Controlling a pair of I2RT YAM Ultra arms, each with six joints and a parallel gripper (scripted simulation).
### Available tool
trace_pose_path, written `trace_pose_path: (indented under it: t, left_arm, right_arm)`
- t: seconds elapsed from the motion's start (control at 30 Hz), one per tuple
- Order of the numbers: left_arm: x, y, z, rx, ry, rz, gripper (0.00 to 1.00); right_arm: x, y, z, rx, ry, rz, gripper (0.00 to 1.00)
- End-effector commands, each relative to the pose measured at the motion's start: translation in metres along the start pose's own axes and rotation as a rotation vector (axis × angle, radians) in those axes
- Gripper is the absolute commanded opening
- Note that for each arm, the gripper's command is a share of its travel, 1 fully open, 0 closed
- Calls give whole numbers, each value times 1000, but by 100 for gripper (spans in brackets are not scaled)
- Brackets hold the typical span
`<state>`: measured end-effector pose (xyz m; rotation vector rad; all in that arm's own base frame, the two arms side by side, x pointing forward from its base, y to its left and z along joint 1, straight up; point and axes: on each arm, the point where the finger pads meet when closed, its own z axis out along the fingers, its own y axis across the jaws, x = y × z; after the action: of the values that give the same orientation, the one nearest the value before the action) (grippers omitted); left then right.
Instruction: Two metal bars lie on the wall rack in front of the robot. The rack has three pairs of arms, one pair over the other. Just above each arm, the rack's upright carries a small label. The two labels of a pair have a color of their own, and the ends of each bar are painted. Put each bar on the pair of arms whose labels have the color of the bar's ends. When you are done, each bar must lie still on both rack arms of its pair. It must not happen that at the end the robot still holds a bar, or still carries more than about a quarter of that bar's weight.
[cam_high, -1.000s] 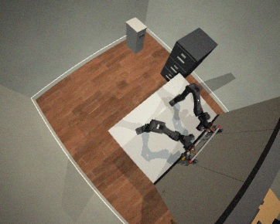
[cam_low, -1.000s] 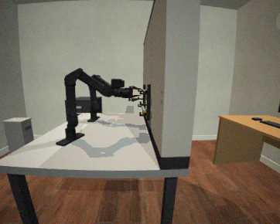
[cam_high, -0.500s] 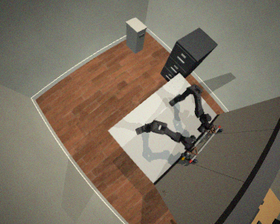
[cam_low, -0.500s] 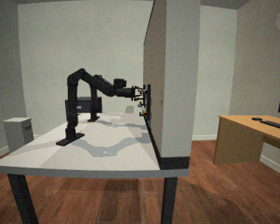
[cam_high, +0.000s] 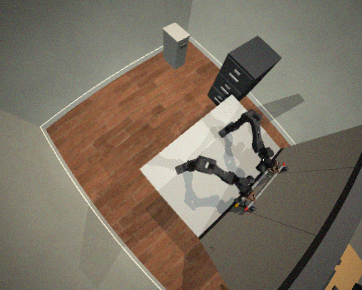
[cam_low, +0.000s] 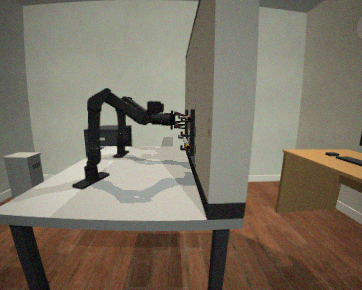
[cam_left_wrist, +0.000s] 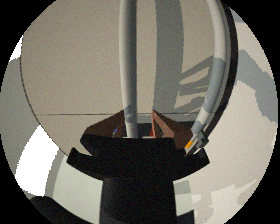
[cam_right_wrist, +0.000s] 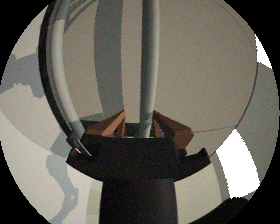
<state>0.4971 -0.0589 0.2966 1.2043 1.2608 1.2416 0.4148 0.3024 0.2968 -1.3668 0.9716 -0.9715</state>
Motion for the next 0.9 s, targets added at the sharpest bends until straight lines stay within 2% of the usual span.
trace_pose_path:
  t: [0.0,0.1,0.87]
  left_arm:
    - [3,12,4,-23,6,-6,44]
    - [3,12,4,-23,6,-6,43]
    - [3,12,4,-22,6,-6,13]
  right_arm:
    - [1,-12,4,20,-2,13,44]
    - [1,-12,4,20,-2,13,42]
    - [1,-12,4,19,-2,13,13]
